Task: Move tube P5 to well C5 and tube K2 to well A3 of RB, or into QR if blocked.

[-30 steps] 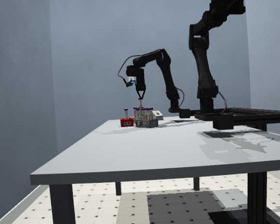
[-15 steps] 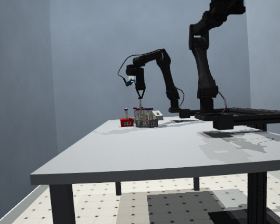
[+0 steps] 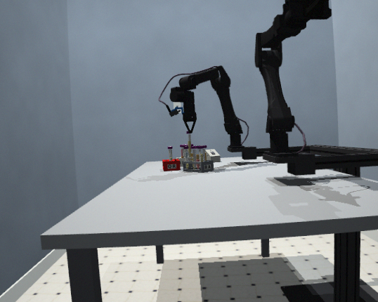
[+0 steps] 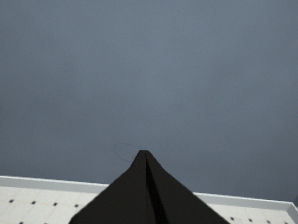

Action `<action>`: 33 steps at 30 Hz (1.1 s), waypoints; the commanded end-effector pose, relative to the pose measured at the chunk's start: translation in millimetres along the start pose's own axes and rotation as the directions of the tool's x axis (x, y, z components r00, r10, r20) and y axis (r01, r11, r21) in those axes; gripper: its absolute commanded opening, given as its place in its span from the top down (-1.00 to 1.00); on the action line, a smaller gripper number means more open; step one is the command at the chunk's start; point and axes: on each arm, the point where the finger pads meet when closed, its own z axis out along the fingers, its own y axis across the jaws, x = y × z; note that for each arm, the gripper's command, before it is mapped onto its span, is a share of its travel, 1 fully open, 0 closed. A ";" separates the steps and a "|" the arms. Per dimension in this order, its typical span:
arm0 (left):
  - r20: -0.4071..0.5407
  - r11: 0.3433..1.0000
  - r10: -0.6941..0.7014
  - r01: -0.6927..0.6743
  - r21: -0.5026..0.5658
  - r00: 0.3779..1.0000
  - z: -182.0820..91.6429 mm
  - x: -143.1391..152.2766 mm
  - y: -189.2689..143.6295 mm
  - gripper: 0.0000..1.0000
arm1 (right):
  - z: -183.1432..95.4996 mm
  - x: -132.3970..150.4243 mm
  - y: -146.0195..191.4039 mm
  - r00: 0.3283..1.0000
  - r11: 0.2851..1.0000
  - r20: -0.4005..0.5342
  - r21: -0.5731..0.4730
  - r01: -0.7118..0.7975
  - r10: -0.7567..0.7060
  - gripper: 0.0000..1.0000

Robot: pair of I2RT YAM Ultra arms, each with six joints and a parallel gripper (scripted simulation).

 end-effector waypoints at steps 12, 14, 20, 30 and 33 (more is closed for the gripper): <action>0.059 1.000 0.006 -0.006 0.000 0.998 -10.7 -26.5 1.5 1.00 | -1.3 4.4 2.7 1.000 1.000 0.023 -0.014 0.008 -0.008 1.00; 0.059 1.000 0.006 -0.006 0.000 0.998 -10.7 -26.5 1.5 1.00 | -1.0 4.3 2.9 1.000 1.000 0.024 -0.014 0.008 -0.008 1.00; 0.059 1.000 0.006 -0.006 0.000 0.998 -10.7 -26.5 1.5 1.00 | 2.5 4.5 2.7 1.000 1.000 0.021 -0.011 0.008 -0.008 1.00; 0.059 1.000 0.006 -0.006 0.000 0.998 -10.7 -26.5 1.5 1.00 | 1.4 -2.2 9.4 0.999 1.000 0.034 -0.025 0.009 -0.008 1.00; 0.059 1.000 0.006 -0.006 0.000 0.998 -10.7 -26.5 1.5 1.00 | 9.1 1.3 6.0 1.000 1.000 0.017 -0.008 0.008 -0.008 1.00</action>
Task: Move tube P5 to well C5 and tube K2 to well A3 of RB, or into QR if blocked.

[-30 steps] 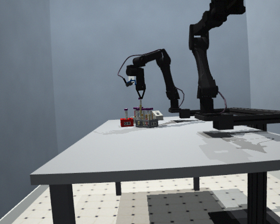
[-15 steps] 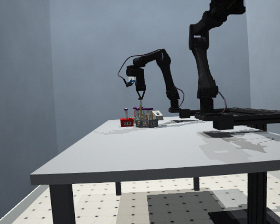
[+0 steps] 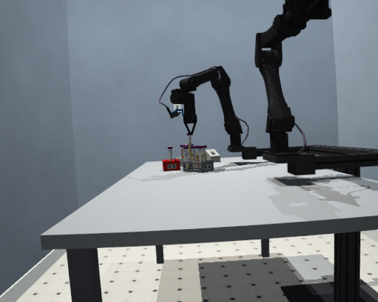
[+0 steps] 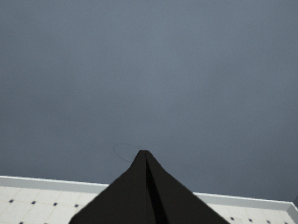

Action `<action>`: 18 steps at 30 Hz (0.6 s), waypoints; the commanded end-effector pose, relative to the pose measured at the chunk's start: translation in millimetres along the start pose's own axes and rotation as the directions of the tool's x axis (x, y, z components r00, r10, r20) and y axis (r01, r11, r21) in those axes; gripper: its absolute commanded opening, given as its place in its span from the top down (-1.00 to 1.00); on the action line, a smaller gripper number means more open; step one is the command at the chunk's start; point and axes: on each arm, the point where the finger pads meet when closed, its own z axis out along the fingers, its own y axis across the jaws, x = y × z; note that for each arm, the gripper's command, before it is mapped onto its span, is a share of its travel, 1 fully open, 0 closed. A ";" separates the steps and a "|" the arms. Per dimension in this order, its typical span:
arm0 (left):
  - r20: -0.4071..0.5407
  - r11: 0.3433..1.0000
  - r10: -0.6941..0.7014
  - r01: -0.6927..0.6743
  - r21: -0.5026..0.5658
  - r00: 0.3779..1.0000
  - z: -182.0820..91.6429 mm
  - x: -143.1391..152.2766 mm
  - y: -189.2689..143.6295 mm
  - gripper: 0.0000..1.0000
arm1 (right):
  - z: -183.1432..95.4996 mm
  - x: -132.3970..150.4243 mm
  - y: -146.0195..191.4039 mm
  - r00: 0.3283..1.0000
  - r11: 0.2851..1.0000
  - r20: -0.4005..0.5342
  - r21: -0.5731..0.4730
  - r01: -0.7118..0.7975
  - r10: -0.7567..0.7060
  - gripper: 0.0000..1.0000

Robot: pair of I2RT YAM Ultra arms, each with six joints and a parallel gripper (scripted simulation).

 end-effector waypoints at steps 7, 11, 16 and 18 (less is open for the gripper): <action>0.059 1.000 0.006 -0.006 0.000 0.998 -10.7 -26.5 1.5 1.00 | 2.6 1.5 5.1 1.000 1.000 0.017 -0.008 0.008 -0.008 1.00; 0.059 1.000 0.006 -0.006 0.000 0.998 -10.7 -26.5 1.5 1.00 | 4.5 1.9 4.7 1.000 1.000 0.014 -0.005 0.009 -0.008 1.00; 0.059 1.000 0.006 -0.006 0.000 0.998 -10.7 -26.5 1.5 1.00 | 6.1 3.3 3.2 1.000 1.000 0.013 -0.004 0.008 -0.008 1.00; 0.059 1.000 0.006 -0.006 0.000 0.998 -10.7 -26.5 1.5 1.00 | 4.5 0.5 5.9 1.000 1.000 0.020 -0.011 0.009 -0.009 1.00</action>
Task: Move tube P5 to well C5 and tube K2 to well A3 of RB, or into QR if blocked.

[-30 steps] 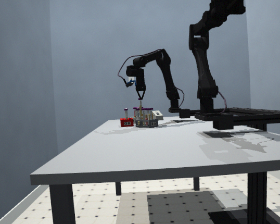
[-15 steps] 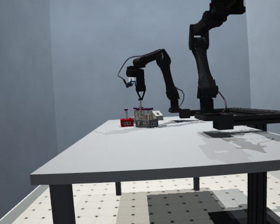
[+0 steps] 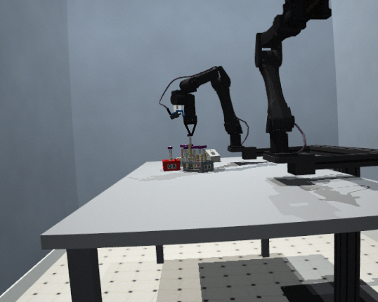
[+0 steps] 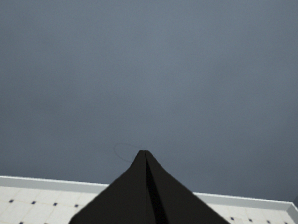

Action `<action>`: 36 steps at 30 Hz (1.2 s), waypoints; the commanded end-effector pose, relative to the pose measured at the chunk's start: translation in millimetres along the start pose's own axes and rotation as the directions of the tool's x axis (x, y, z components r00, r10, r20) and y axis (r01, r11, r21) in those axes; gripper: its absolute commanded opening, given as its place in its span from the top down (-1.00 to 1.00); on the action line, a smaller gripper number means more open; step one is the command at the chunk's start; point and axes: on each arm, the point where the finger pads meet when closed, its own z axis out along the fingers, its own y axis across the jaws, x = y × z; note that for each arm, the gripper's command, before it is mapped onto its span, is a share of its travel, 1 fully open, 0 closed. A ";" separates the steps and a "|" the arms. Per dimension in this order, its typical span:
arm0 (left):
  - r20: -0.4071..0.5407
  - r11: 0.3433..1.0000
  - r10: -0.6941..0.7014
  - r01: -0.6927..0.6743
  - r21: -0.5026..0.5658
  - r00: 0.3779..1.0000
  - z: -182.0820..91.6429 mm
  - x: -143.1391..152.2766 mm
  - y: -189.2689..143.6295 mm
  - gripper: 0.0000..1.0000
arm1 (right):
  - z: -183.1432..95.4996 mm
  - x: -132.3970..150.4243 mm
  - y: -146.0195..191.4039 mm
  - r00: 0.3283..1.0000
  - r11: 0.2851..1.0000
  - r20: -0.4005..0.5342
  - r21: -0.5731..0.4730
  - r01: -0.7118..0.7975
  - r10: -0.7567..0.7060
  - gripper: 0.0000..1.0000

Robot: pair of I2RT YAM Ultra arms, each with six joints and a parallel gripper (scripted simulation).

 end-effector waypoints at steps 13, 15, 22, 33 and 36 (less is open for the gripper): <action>0.059 1.000 0.006 -0.006 0.000 0.998 -10.7 -26.5 1.5 1.00 | 1.9 -4.1 10.1 1.000 1.000 0.026 -0.016 0.009 -0.009 1.00; 0.059 1.000 0.006 -0.006 0.000 0.998 -10.7 -26.5 1.5 1.00 | 2.3 -2.5 8.5 1.000 1.000 0.025 -0.015 0.009 -0.009 1.00; 0.059 1.000 0.006 -0.006 0.000 0.998 -10.7 -26.5 1.5 1.00 | 8.3 2.4 3.7 1.000 1.000 0.013 -0.004 0.009 -0.009 1.00; 0.059 1.000 0.006 -0.006 0.000 0.998 -10.7 -26.5 1.5 1.00 | 12.9 2.4 3.6 1.000 1.000 0.010 -0.001 0.010 -0.010 1.00; 0.059 1.000 0.006 -0.006 0.000 0.998 -10.7 -26.5 1.5 1.00 | 13.8 1.1 4.8 1.000 1.000 0.011 -0.002 0.010 -0.010 1.00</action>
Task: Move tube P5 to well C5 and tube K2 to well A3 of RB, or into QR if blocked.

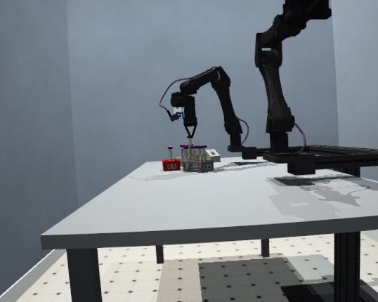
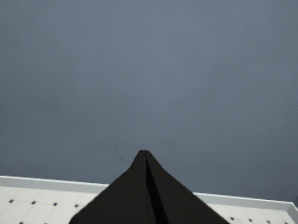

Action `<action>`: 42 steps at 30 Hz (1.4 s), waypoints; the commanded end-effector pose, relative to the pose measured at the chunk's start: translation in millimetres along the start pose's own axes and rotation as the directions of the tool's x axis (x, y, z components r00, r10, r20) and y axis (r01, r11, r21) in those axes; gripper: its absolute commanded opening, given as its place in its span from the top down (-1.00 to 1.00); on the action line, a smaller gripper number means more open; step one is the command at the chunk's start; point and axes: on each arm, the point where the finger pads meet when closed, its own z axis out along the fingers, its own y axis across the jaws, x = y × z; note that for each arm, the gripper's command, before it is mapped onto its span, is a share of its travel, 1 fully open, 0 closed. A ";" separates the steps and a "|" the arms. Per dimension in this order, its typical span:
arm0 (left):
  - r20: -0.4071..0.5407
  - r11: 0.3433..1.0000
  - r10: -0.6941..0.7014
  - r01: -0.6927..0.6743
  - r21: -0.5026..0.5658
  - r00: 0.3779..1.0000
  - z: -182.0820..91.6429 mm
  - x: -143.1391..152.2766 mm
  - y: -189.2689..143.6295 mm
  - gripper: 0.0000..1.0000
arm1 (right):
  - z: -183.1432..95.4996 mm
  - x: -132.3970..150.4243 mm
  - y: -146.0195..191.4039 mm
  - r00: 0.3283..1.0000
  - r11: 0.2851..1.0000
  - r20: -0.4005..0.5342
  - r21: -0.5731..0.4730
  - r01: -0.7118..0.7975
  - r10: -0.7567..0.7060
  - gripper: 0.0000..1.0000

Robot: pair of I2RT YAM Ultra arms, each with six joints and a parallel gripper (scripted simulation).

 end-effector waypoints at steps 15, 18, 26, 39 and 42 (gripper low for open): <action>0.059 1.000 0.006 -0.006 0.000 0.998 -10.7 -26.5 1.5 1.00 | 9.0 1.9 3.8 1.000 1.000 0.007 0.002 0.010 -0.010 1.00; 0.059 1.000 0.006 -0.006 0.000 0.998 -10.7 -26.5 1.5 1.00 | 10.4 3.0 2.8 1.000 1.000 0.005 0.004 0.010 -0.010 1.00; 0.059 1.000 0.006 -0.006 0.000 0.998 -10.7 -26.5 1.5 1.00 | 9.4 2.8 3.3 1.000 1.000 0.014 -0.004 0.009 -0.009 1.00; 0.059 1.000 0.006 -0.006 0.000 0.998 -10.7 -26.5 1.5 1.00 | 20.3 1.8 5.3 1.000 1.000 0.006 0.003 0.006 -0.006 1.00; 0.059 1.000 0.006 -0.006 0.000 0.998 -10.7 -26.5 1.5 1.00 | 12.3 1.3 6.0 1.000 1.000 0.024 -0.014 0.007 -0.006 1.00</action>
